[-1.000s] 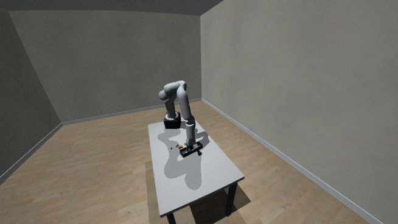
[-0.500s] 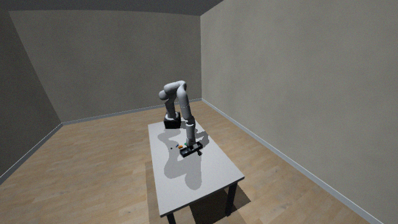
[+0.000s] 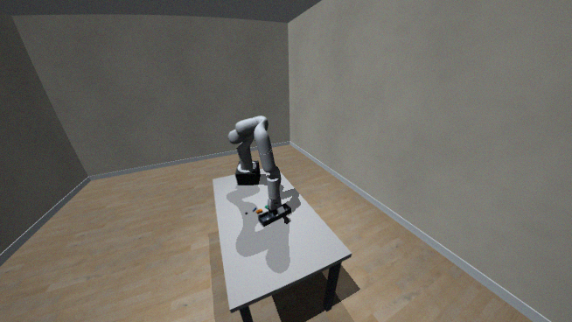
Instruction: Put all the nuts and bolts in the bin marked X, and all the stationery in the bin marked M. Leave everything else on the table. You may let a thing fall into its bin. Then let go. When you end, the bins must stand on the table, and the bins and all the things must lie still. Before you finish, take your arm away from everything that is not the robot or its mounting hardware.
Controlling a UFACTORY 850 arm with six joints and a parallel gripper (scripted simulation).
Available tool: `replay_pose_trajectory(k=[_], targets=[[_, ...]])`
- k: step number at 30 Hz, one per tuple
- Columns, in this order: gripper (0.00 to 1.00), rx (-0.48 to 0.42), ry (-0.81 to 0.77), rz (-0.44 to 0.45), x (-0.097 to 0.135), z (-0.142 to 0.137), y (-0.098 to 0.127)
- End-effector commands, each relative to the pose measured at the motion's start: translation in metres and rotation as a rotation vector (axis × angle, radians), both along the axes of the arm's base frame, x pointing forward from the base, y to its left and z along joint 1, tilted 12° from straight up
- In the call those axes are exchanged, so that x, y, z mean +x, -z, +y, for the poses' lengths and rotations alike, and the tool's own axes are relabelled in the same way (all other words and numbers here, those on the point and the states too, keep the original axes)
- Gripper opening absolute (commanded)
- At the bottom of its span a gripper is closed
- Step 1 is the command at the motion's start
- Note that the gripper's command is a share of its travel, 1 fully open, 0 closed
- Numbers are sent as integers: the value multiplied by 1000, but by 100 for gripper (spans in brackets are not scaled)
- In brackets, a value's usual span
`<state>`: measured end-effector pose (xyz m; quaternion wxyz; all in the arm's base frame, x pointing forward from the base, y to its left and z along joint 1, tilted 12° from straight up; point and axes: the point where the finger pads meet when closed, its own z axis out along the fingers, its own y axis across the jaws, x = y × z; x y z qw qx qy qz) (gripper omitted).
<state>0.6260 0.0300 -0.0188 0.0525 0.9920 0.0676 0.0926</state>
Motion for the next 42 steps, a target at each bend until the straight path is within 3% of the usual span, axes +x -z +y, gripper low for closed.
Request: replay_pose_trajectory(k=[1,26,36,42], targets=[[7,0,0,-2,1,0,-1],[7,0,0,-2,-5,3,-29],[7,0,0,-2,-11,6,-59],[7,0,0,-2,-12,11,-58]])
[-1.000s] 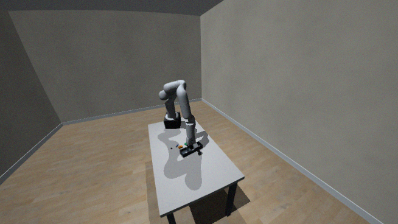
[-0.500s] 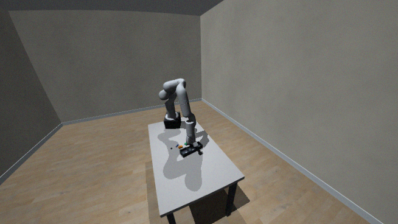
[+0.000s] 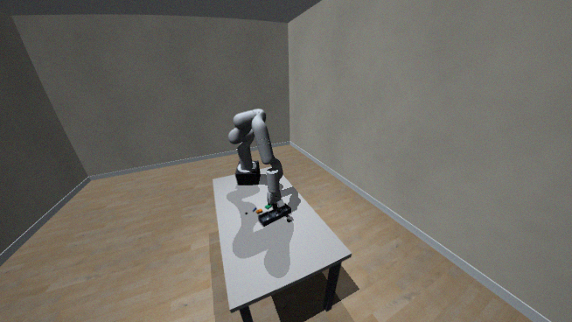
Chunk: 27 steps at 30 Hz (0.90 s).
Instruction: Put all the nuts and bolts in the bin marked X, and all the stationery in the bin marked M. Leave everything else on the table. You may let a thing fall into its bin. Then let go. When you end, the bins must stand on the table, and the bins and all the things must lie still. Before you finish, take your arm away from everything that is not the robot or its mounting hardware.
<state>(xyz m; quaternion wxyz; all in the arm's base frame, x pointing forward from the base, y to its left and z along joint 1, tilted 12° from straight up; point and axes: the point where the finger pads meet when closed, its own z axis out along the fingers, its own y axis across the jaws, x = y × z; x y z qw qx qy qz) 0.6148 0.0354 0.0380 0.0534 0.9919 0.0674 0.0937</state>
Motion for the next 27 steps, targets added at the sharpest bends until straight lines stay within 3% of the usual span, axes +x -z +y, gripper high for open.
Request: replay_pose_trajectory(k=[1,18,27], targets=[[7,2,-1,0,-1,10,-1],[7,2,-1,1,-15,82,9],[7,2,-1,1,-15,82,11]])
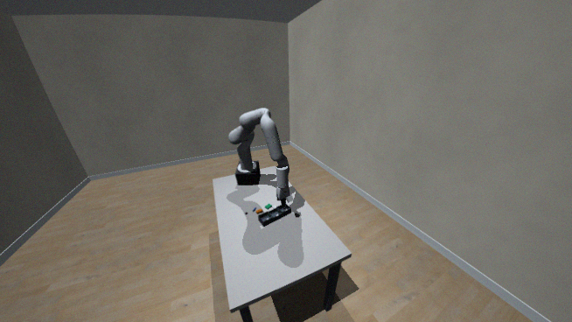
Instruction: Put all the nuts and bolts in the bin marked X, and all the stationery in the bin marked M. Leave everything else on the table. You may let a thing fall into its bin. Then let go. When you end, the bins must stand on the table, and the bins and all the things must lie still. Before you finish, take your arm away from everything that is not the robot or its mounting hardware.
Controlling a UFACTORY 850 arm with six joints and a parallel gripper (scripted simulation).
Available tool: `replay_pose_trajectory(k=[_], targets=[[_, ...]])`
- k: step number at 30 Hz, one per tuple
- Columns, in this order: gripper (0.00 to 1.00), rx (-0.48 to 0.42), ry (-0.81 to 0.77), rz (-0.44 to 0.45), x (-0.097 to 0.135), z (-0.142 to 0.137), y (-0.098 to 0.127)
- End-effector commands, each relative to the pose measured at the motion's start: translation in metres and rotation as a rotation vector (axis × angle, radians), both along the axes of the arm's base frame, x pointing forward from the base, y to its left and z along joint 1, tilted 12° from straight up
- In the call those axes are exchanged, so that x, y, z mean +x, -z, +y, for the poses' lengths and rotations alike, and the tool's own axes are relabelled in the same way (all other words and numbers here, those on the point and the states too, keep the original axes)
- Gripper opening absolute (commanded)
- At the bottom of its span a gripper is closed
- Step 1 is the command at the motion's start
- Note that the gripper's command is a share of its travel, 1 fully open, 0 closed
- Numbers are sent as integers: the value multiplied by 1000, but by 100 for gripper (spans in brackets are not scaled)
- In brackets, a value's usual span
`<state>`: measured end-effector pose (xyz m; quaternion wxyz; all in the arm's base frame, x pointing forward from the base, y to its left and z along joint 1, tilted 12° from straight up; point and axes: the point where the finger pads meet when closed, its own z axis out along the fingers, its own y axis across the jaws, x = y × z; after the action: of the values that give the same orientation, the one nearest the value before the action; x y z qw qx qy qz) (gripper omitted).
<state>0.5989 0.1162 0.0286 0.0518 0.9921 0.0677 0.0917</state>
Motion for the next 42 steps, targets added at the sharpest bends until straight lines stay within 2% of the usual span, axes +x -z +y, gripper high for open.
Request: replay_pose_trajectory(k=[1,23,42], targets=[[7,-1,0,-4,2,1,4],[7,-1,0,-4,12,-4,57],[7,-1,0,-4,12,-4,57]])
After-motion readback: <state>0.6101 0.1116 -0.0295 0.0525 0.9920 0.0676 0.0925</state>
